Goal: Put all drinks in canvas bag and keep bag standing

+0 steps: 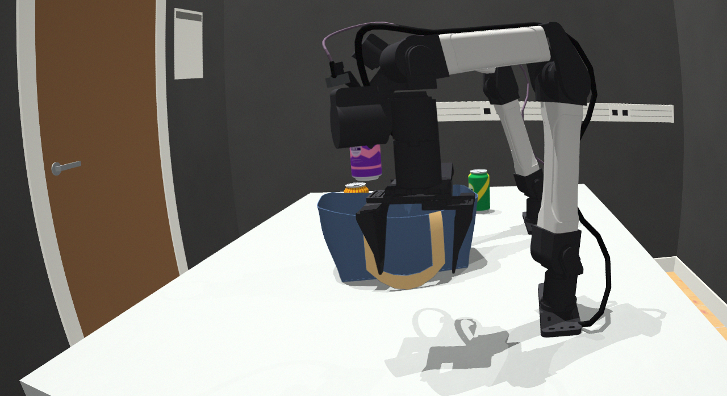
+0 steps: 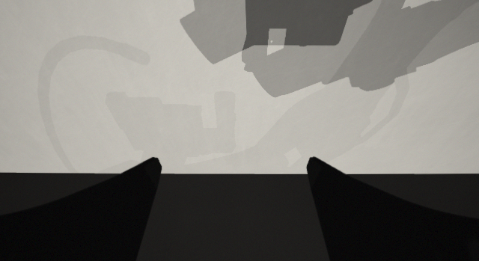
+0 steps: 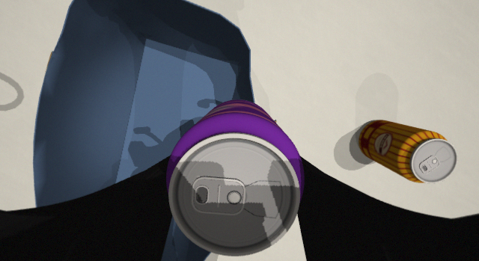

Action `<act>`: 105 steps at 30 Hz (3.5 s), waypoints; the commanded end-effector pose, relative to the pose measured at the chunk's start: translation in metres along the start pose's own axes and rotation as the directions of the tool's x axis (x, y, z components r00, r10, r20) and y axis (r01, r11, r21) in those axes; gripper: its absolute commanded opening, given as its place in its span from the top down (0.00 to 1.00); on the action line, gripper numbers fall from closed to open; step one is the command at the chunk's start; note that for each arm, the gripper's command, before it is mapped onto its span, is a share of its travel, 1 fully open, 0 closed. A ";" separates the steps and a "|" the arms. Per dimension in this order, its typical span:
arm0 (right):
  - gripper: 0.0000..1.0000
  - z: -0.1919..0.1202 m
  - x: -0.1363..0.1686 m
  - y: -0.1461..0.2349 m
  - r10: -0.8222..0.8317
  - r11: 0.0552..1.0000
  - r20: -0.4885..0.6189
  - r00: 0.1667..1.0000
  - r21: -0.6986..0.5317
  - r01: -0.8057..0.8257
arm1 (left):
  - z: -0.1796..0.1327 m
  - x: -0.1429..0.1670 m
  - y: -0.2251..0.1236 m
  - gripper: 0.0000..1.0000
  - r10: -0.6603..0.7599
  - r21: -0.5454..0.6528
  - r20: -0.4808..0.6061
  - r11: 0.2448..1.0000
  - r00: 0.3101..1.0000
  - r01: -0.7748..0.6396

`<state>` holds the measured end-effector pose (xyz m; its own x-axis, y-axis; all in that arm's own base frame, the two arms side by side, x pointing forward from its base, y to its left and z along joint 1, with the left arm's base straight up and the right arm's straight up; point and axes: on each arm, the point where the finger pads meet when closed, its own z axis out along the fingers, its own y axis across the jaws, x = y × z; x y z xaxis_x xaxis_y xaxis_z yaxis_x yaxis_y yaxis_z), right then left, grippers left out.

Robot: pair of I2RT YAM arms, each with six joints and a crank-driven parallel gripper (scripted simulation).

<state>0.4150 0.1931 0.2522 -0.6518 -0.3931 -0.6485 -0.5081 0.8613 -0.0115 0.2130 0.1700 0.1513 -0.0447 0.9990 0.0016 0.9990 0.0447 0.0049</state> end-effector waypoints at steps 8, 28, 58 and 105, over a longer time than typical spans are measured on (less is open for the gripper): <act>0.26 -0.006 -0.034 0.011 0.009 1.000 0.099 0.995 0.018 -0.011 | -0.009 -0.001 0.002 0.00 -0.004 -0.046 -0.015 0.999 1.000 0.003; 0.26 0.007 -0.059 0.052 0.002 1.000 0.104 0.995 0.008 -0.003 | -0.009 -0.001 0.002 0.00 -0.004 -0.046 -0.015 0.999 1.000 0.003; 0.26 0.039 -0.032 0.080 -0.007 1.000 -0.079 0.997 0.014 0.008 | -0.009 -0.001 0.002 0.00 -0.004 -0.046 -0.015 0.999 1.000 0.003; 0.26 0.032 -0.071 0.079 0.004 1.000 0.158 0.987 -0.010 -0.002 | -0.009 -0.001 0.002 0.00 -0.004 -0.046 -0.015 0.999 1.000 0.003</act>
<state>0.4154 0.2826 0.2226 -0.6723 -0.4006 -0.6225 -0.5048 0.8632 -0.0103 0.2130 0.1700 0.1513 -0.0447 0.9990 0.0016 0.9990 0.0447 0.0049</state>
